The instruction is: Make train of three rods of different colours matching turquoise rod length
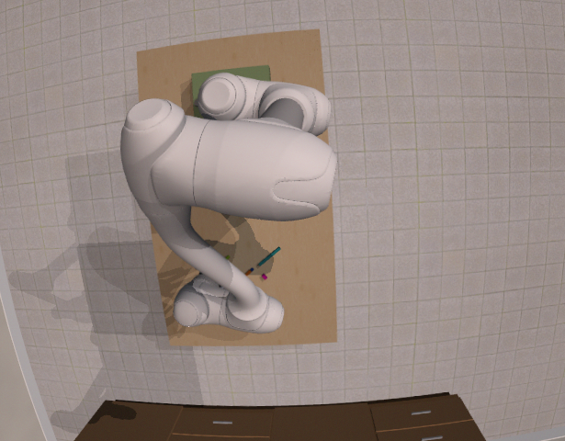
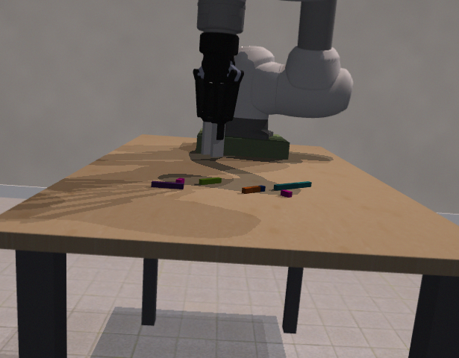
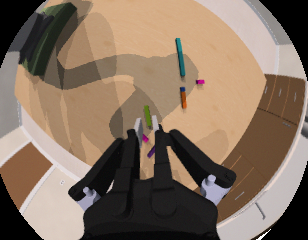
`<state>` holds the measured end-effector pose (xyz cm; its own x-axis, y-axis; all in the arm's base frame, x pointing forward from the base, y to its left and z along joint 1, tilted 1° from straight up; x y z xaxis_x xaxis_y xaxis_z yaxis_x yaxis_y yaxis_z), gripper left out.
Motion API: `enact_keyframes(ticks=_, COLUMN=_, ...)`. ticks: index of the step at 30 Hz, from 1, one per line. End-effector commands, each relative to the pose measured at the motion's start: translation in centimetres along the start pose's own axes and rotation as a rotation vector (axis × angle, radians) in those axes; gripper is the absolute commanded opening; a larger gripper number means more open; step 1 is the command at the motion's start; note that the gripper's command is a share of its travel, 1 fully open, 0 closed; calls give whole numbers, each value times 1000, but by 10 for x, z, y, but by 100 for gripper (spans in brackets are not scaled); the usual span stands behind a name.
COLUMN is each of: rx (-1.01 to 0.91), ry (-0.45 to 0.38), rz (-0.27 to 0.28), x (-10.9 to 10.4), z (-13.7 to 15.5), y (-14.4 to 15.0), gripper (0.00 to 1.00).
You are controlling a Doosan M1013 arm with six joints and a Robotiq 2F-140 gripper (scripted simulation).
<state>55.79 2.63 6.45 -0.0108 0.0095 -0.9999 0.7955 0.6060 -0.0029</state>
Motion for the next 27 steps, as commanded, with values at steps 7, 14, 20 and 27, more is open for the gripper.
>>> enact_keyframes(ticks=7, rx=0, ry=0, rz=0, x=14, z=0, y=0, gripper=15)
enact_keyframes(ticks=14, rx=0, ry=0, rz=0, x=22, z=0, y=0, gripper=15)
enact_keyframes(ticks=20, rx=0, ry=0, rz=0, x=30, z=0, y=0, gripper=15)
enact_keyframes(ticks=27, rx=0, ry=0, rz=0, x=36, z=0, y=0, gripper=15)
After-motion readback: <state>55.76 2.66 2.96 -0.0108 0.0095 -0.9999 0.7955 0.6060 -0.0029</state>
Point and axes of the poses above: the point where the finger pads meet when closed, its own x axis out along the fingers, its own y axis across the jaws, z = x × y, the point moved 3 cm from there along -x, back along the fingers, and after that the axes turned 14 degrees about x, right-handed, at the moved point
